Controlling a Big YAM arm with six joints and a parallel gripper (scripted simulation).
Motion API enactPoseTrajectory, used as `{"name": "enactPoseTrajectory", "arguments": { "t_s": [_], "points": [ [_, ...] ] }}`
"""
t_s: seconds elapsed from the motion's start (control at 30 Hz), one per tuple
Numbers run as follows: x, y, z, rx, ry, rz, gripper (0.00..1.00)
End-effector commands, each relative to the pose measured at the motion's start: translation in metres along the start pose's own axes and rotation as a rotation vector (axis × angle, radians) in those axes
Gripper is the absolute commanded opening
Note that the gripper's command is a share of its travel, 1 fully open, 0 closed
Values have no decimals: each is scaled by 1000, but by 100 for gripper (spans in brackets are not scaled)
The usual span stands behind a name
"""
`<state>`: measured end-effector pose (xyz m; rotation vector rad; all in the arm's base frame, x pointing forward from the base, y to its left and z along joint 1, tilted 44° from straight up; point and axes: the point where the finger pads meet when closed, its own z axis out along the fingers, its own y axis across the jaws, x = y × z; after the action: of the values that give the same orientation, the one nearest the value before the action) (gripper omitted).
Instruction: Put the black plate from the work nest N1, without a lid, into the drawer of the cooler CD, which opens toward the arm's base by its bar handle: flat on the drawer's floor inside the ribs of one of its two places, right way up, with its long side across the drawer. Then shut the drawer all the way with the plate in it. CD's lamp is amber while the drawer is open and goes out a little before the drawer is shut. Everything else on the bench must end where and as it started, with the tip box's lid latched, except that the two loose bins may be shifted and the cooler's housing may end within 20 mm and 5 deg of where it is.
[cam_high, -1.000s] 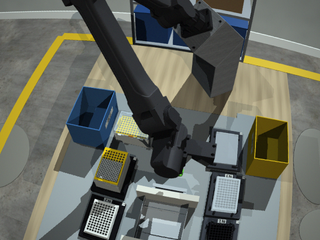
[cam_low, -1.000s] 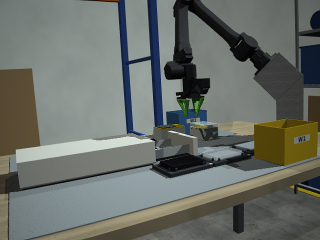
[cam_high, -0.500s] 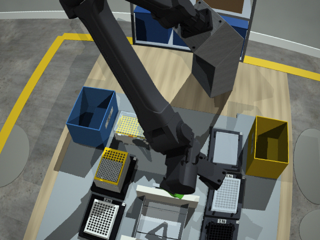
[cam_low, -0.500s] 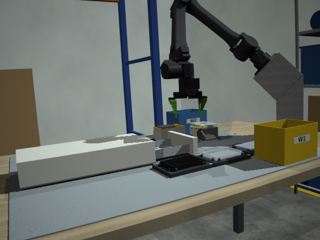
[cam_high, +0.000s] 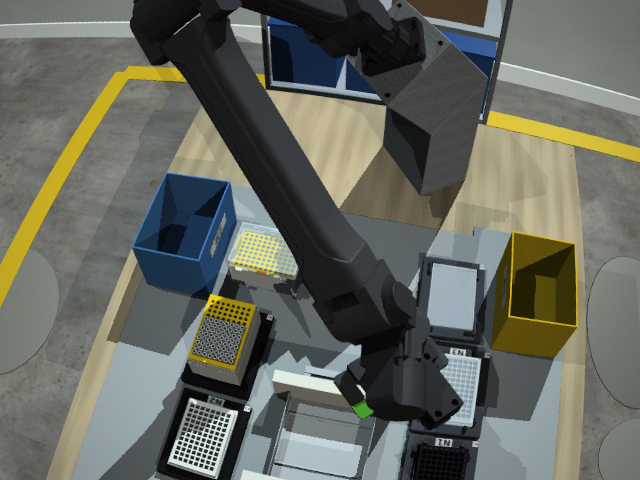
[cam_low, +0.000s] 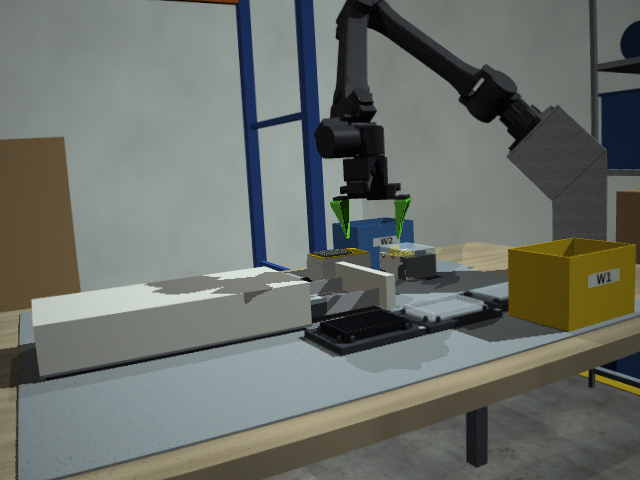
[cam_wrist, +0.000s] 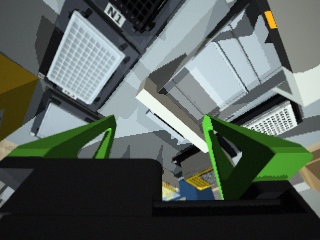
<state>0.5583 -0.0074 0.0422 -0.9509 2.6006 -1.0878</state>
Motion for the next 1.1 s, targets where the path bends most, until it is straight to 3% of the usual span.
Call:
{"name": "enactPoseTrajectory", "arguments": {
  "t_s": [0.0, 0.63, 1.07],
  "points": [
    [-31, 5, -12, 4, -30, 170, 100],
    [-100, 11, -15, -4, -35, 738, 100],
    [-145, 16, -18, -5, -39, 752, 100]
  ]
}}
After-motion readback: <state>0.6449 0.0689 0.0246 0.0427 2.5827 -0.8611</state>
